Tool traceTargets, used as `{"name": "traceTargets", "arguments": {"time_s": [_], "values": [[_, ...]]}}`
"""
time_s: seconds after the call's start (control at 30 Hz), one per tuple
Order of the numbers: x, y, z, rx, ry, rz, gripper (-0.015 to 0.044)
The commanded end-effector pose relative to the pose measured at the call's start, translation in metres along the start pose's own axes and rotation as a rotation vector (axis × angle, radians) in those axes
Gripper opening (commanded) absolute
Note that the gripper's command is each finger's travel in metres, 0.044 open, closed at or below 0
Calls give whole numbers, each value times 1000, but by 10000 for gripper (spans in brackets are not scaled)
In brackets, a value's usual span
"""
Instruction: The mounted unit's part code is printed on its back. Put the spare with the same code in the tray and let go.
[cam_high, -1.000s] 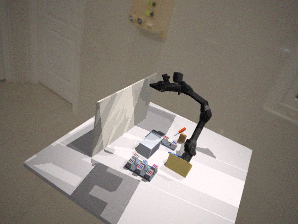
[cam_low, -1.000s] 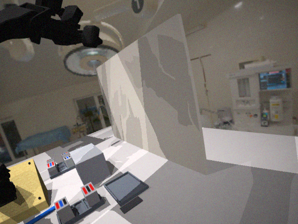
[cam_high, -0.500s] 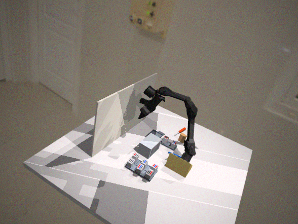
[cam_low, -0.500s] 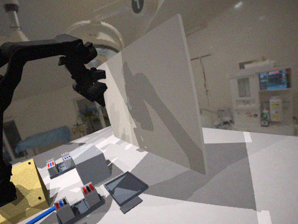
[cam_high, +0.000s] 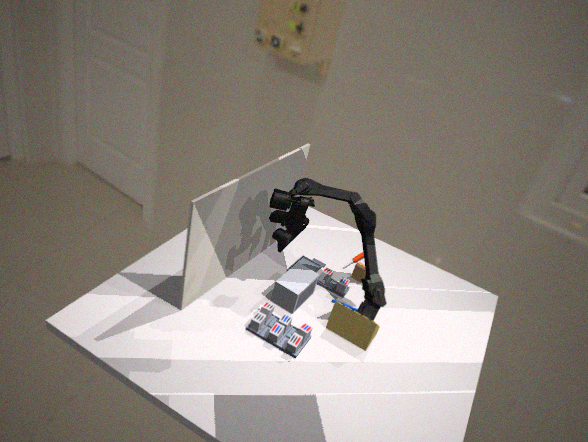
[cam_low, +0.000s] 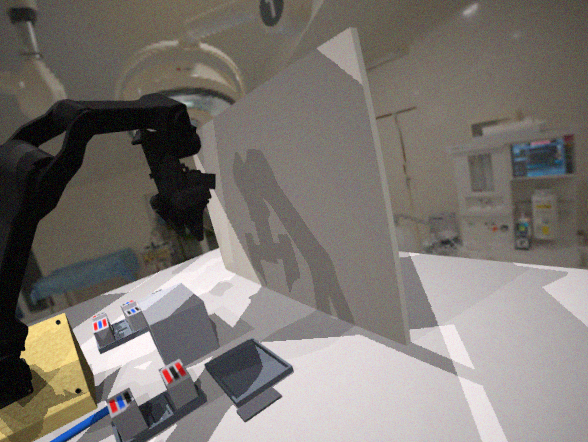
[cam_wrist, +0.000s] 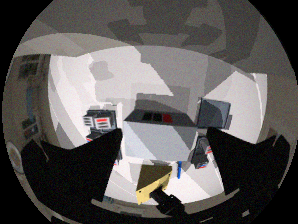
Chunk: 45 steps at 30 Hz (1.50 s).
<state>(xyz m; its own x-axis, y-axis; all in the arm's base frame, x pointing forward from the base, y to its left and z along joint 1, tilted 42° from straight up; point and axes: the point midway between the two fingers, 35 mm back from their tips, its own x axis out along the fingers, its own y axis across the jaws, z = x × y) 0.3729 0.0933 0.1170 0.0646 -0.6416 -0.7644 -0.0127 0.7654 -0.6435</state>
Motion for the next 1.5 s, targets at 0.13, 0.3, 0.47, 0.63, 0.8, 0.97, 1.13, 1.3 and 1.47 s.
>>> {"name": "traceTargets", "arguments": {"time_s": [0.13, 0.3, 0.47, 0.63, 0.8, 0.97, 1.13, 1.3, 1.47], "values": [[1, 0, 0, 1, 6, -8, 440], [2, 11, -4, -54, 7, -2, 440], [5, 91, -38, -447, 14, 34, 440], [14, 158, -86, -831, 25, 55, 440], [30, 213, -150, -1242, 46, 62, 440], [49, 242, -203, -1553, 73, 58, 440], [49, 242, -205, -1562, 74, 58, 440], [70, 243, -207, -1562, 74, 58, 335], [89, 243, -210, -1562, 74, 57, 300]]}}
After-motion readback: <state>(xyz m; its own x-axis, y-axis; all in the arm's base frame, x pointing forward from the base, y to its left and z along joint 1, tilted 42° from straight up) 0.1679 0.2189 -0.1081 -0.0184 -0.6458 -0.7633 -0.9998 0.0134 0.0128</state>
